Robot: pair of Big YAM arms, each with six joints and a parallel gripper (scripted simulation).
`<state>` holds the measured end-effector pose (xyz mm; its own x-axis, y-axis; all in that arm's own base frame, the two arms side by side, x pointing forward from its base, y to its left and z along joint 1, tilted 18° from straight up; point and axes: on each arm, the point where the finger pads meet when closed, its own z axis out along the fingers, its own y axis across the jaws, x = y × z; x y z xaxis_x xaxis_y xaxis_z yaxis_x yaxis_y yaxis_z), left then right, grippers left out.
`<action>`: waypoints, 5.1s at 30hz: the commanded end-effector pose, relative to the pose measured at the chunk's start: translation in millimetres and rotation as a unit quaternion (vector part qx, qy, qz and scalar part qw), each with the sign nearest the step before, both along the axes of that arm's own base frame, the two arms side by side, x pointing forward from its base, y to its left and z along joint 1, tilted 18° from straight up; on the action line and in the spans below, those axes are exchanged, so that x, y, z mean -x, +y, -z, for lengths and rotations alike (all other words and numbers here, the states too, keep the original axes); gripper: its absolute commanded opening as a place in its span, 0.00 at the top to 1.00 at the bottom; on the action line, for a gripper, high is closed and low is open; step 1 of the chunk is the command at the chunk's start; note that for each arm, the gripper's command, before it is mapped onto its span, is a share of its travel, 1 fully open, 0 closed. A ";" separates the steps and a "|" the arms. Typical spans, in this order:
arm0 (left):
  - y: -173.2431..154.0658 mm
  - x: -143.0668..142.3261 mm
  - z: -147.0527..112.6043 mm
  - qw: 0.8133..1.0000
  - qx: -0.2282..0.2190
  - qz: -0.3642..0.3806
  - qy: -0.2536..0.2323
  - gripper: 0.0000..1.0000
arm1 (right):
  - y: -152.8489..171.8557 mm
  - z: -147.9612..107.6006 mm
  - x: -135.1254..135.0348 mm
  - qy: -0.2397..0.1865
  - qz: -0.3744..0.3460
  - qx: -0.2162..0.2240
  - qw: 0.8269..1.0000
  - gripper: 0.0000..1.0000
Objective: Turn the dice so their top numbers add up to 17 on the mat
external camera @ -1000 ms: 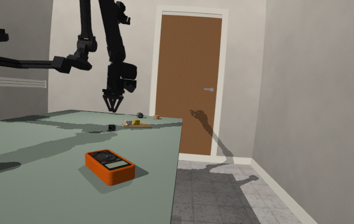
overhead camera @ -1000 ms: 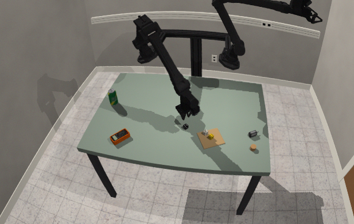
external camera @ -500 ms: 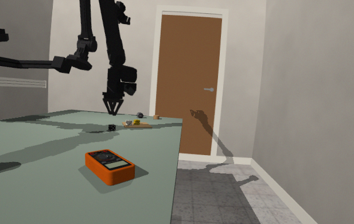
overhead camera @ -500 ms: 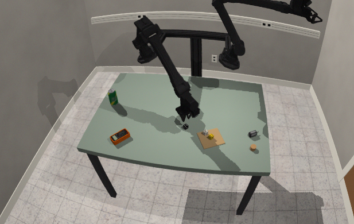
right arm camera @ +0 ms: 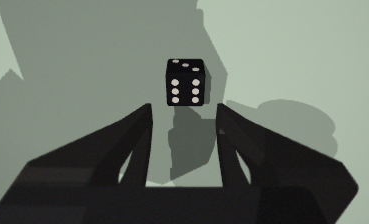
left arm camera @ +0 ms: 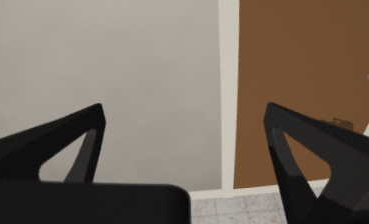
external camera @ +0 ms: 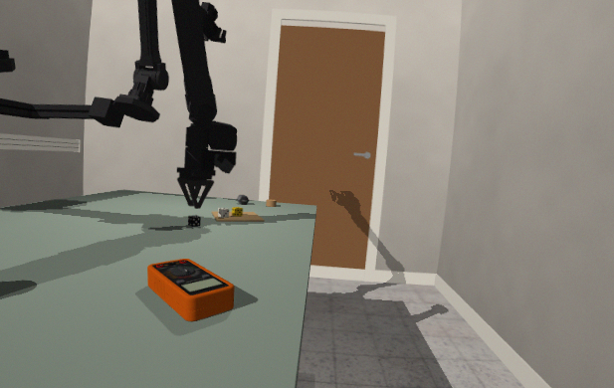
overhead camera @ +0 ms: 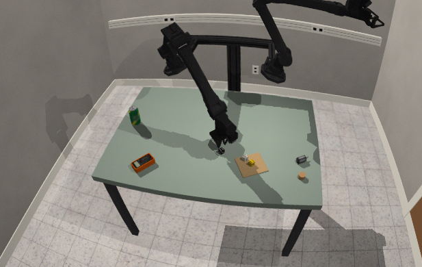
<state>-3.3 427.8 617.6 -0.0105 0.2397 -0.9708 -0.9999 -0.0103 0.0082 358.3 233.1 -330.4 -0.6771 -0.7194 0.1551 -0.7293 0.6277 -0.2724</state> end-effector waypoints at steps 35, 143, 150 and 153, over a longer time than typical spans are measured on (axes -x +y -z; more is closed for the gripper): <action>-16.3 3.9 -21.4 1.000 -0.030 -0.004 -0.004 0.00 | -4.3 16.4 -10.0 -0.005 -0.002 -0.004 1.000 0.61; -16.3 3.9 -21.4 1.000 -0.030 -0.004 -0.004 0.00 | -14.2 47.1 -12.6 -0.005 -0.003 -0.004 1.000 0.80; -16.3 3.9 -21.4 1.000 -0.030 -0.004 -0.004 0.00 | -14.2 47.1 -12.6 -0.005 -0.003 -0.004 1.000 0.80; -16.3 3.9 -21.4 1.000 -0.030 -0.004 -0.004 0.00 | -14.2 47.1 -12.6 -0.005 -0.003 -0.004 1.000 0.80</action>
